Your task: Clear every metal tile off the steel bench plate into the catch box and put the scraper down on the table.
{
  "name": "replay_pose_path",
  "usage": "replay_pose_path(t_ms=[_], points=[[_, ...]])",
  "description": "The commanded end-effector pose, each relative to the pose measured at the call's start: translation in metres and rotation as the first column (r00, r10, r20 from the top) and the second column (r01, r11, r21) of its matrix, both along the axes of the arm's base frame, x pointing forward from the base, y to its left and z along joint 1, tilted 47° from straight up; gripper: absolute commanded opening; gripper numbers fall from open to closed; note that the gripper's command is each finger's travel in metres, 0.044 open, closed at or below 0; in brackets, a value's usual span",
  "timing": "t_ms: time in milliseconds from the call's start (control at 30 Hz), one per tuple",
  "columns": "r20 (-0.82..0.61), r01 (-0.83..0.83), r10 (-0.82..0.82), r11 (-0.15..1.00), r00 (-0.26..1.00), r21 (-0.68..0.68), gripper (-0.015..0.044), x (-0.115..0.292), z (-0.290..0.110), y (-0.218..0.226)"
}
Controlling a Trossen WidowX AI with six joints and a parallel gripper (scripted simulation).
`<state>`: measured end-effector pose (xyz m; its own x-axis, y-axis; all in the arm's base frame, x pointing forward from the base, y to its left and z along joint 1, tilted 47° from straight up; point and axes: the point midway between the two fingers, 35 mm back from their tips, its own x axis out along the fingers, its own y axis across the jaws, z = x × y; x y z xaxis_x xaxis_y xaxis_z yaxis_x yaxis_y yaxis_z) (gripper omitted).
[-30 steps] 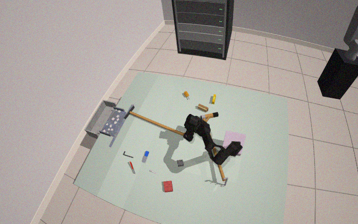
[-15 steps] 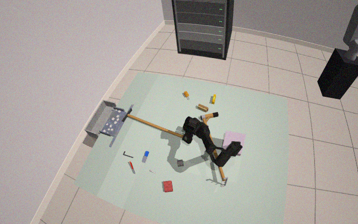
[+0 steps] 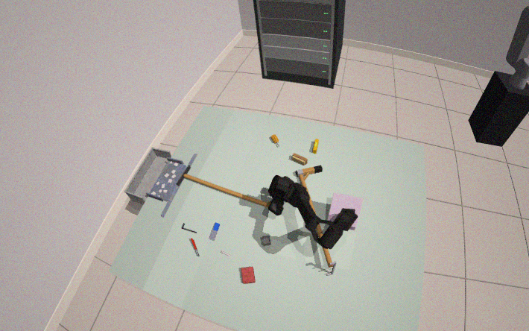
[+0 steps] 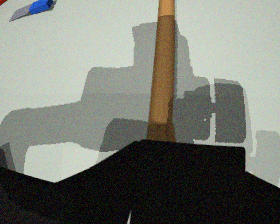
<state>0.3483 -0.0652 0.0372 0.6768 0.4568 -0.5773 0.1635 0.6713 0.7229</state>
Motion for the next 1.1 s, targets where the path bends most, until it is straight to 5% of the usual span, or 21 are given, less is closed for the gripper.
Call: replay_pose_path(t_ms=[0,1067], points=[[0.026,-0.016,0.016,1.000,1.000,-0.002,0.0000,0.001,0.006,0.003],[0.055,-0.054,0.054,0.998,0.997,-0.010,0.0000,-0.049,0.004,0.002]])
